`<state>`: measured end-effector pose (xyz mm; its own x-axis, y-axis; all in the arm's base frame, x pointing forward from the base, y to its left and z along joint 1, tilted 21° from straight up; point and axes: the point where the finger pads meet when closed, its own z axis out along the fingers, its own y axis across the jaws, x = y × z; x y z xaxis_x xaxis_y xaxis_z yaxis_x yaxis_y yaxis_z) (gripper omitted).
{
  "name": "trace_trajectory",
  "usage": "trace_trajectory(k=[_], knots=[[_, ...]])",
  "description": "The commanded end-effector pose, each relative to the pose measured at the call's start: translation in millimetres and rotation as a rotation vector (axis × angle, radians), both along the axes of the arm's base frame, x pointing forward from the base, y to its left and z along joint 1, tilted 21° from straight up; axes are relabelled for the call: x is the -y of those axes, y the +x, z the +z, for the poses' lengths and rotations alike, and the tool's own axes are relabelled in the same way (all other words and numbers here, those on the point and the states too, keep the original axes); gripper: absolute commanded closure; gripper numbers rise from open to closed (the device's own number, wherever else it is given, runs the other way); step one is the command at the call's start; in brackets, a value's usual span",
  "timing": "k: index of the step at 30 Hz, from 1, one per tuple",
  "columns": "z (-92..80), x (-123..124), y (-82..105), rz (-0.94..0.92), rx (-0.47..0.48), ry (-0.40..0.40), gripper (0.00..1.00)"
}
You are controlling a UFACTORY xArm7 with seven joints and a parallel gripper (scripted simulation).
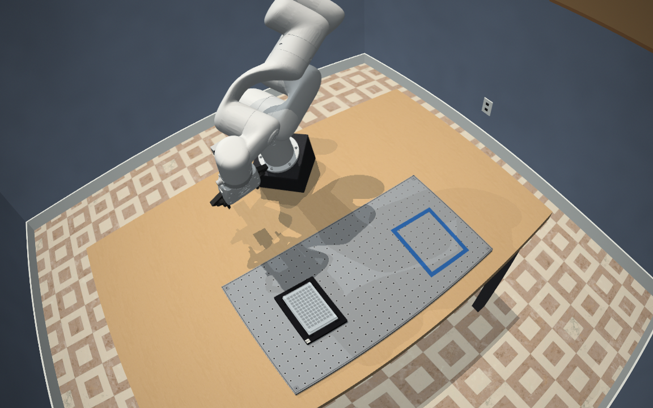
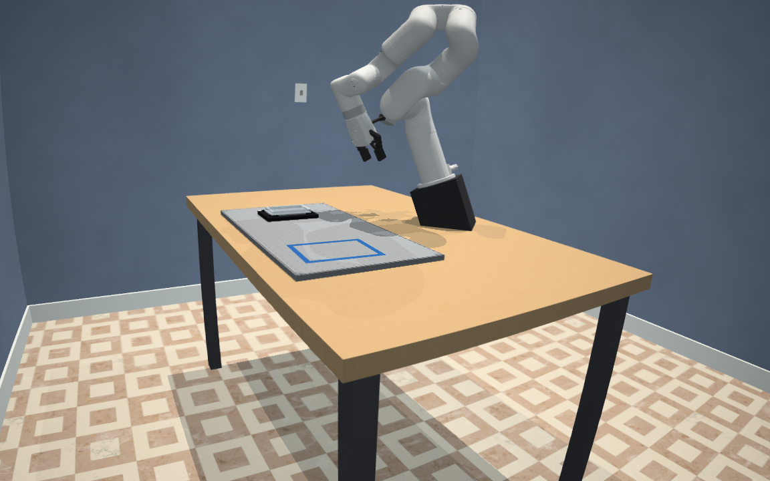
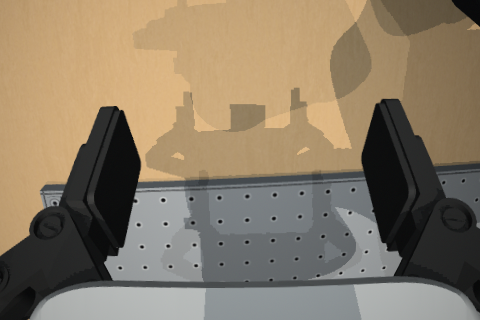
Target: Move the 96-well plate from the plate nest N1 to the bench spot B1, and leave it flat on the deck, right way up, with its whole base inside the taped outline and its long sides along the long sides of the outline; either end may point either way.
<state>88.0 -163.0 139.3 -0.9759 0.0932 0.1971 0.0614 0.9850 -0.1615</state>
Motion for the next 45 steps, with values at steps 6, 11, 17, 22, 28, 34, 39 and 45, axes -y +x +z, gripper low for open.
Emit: trace_trajectory(k=[6, 11, 17, 22, 28, 34, 39, 45], knots=[[0.8, 0, 0.7, 0.001, 0.001, -0.002, 0.0], [0.8, 0, 0.7, 0.001, 0.001, -0.002, 0.0], [0.8, 0, 0.7, 0.001, 0.001, -0.002, 0.0], [11.0, 6, 22.8, 0.167, -0.004, 0.011, 0.0], [17.7, 10, 38.7, 0.366, -0.011, 0.026, 0.0], [21.2, 12, 47.8, 0.499, -0.018, 0.034, 0.0], [27.2, 16, 64.3, 0.665, -0.028, 0.043, 0.0], [31.4, 19, 77.3, 0.85, -0.041, 0.05, 0.0]])
